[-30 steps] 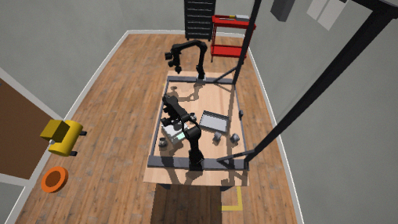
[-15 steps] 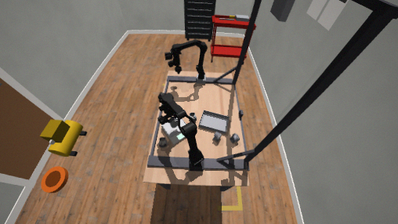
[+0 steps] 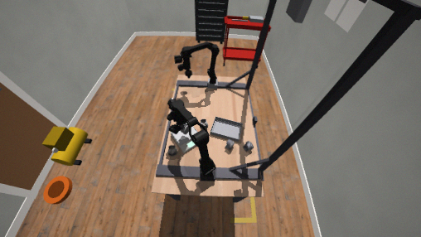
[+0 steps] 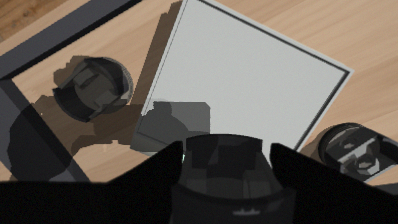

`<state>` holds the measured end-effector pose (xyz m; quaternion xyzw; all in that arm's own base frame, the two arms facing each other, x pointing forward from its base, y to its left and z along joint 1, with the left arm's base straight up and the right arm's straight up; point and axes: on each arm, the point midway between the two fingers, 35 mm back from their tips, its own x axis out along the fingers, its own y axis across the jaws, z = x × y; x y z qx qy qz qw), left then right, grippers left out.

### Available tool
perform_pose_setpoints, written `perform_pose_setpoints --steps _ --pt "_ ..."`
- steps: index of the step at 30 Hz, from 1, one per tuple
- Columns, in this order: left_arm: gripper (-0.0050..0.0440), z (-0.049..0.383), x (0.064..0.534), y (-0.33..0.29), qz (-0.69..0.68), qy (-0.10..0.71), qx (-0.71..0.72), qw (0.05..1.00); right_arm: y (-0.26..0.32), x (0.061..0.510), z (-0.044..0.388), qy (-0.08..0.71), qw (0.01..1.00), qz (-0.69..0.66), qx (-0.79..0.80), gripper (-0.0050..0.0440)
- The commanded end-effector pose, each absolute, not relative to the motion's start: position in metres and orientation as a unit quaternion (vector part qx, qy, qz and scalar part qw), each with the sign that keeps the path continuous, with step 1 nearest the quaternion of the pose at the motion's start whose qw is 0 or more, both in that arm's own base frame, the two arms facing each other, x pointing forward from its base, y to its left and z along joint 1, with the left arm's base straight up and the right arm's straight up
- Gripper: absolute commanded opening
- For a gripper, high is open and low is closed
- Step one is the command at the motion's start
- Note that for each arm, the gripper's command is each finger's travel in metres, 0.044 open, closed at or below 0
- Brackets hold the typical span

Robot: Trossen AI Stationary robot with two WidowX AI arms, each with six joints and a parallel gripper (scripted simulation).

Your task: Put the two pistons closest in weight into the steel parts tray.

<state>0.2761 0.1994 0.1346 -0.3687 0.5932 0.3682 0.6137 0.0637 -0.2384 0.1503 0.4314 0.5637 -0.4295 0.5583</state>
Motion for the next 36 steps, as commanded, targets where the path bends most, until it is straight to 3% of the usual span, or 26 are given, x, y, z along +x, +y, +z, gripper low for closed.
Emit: perform_pose_setpoints --steps 1,36 --pt "0.0158 0.1529 0.2778 0.1991 0.399 0.549 -0.391 0.621 -0.2431 0.0648 0.1585 0.554 0.567 -0.436 0.426 0.04" --pt "0.0158 0.1532 0.2782 0.1994 0.599 0.311 -0.59 0.442 -0.2431 0.0648 0.1585 0.554 0.567 -0.436 0.426 0.04"
